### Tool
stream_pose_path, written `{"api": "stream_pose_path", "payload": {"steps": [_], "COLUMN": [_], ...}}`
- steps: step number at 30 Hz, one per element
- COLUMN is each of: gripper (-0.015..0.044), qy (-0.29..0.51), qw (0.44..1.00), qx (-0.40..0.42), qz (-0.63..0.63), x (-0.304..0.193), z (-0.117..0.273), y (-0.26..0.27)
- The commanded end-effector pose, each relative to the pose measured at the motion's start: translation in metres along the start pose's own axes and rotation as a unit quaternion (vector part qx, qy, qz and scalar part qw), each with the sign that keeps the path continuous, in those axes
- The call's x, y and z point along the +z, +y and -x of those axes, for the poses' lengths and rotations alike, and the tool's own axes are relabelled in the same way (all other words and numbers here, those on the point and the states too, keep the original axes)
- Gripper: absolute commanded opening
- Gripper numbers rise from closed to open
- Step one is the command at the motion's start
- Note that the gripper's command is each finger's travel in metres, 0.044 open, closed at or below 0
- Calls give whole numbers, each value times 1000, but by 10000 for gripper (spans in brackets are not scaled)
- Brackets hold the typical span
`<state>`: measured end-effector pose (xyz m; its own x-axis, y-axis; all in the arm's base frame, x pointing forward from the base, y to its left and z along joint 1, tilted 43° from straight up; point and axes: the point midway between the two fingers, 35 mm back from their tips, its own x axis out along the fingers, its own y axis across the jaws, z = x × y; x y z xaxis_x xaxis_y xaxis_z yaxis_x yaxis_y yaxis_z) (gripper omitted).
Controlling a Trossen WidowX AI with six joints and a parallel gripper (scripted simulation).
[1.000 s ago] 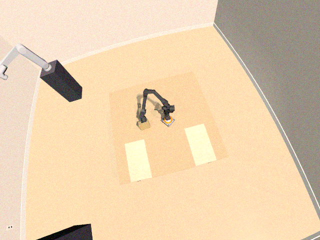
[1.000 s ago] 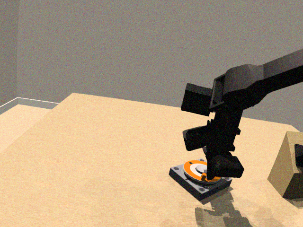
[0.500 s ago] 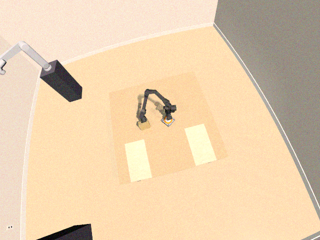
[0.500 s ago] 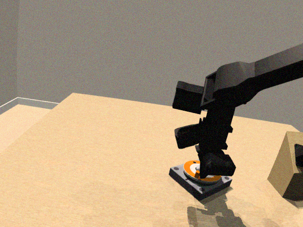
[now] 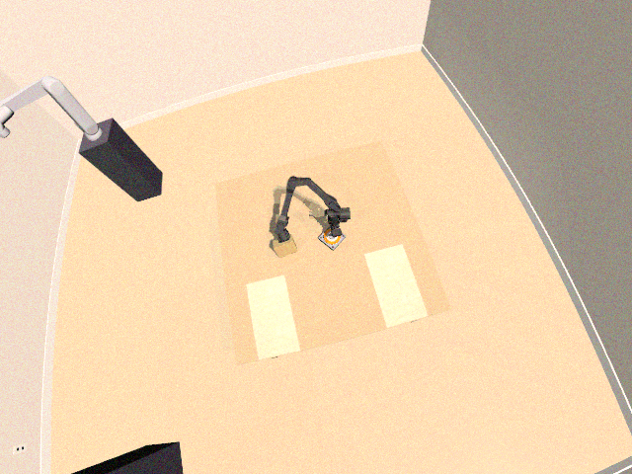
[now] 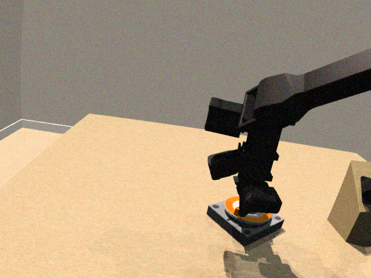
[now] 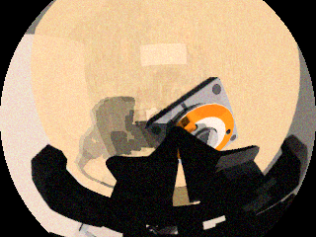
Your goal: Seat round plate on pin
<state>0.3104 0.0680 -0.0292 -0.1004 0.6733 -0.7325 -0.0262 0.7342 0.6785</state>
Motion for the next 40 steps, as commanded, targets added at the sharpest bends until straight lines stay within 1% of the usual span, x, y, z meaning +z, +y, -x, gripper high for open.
{"api": "stream_pose_path", "payload": {"steps": [1,12,14,19,21,23,40], "gripper": [0,0,0,0,0,0,0], "qy": [-2,-2,-2,-2,-2,-1,-1], "qw": [1000,1000,1000,1000,1000,1000,1000], "qx": [0,0,-1,-1,-1,1,1], "qz": [2,2,2,2,2,-1,-1], "x": [3,8,8,4,3,4,4], "z": [1,1,8,39,43,36,36], "y": [-1,-5,-5,-4,-4,-5,-5]}}
